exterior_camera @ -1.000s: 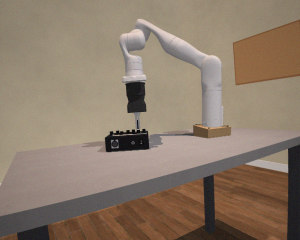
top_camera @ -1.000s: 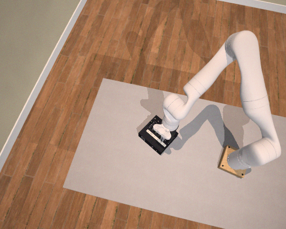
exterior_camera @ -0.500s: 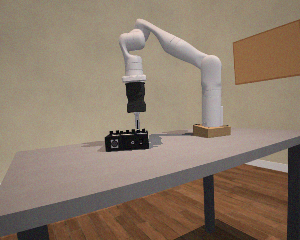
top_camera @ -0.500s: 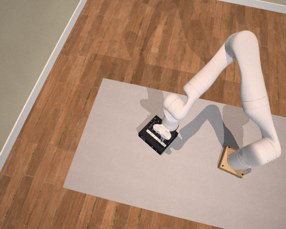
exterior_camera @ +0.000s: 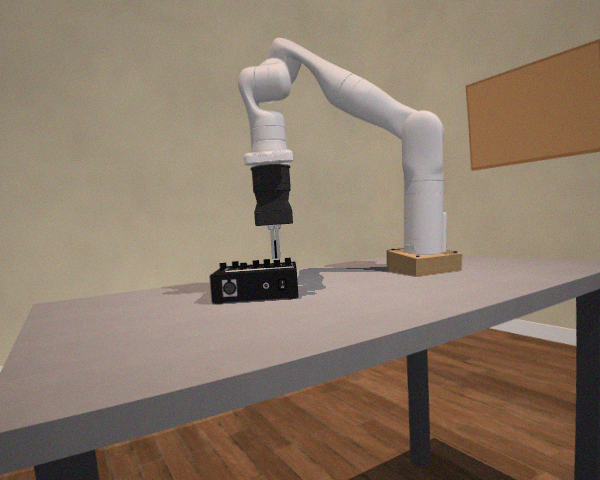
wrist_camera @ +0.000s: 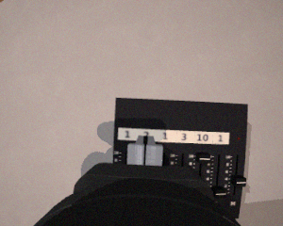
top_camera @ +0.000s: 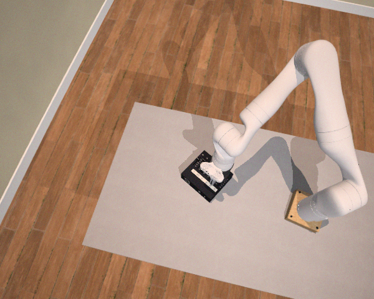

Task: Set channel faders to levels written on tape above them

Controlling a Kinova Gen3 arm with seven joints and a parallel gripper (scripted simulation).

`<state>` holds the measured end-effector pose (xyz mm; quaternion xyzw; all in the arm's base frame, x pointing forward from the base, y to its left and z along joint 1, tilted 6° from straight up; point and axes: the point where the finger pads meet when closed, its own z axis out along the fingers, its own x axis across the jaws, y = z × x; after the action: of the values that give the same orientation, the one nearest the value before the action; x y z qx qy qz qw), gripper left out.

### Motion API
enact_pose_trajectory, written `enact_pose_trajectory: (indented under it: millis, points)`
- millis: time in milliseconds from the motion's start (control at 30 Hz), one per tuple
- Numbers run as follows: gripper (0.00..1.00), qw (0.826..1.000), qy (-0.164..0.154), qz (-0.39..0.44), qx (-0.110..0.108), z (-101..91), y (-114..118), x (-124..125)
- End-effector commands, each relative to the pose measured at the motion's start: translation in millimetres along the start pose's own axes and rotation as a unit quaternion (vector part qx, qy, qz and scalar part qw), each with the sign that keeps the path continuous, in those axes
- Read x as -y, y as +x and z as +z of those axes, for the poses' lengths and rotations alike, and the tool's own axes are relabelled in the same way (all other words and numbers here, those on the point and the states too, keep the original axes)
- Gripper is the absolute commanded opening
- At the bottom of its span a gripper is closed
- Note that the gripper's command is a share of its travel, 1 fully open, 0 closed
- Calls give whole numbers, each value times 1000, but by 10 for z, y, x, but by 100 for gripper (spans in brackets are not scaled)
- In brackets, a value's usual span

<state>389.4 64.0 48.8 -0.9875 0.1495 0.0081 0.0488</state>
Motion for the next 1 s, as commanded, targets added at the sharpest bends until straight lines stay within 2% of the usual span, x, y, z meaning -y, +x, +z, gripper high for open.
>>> enact_pose_trajectory:
  millis: [0, 967]
  points:
    - [0, 1000, 0, 0, -1, -5, 4, 2]
    - [0, 1000, 0, 0, -1, 84, 4, 2]
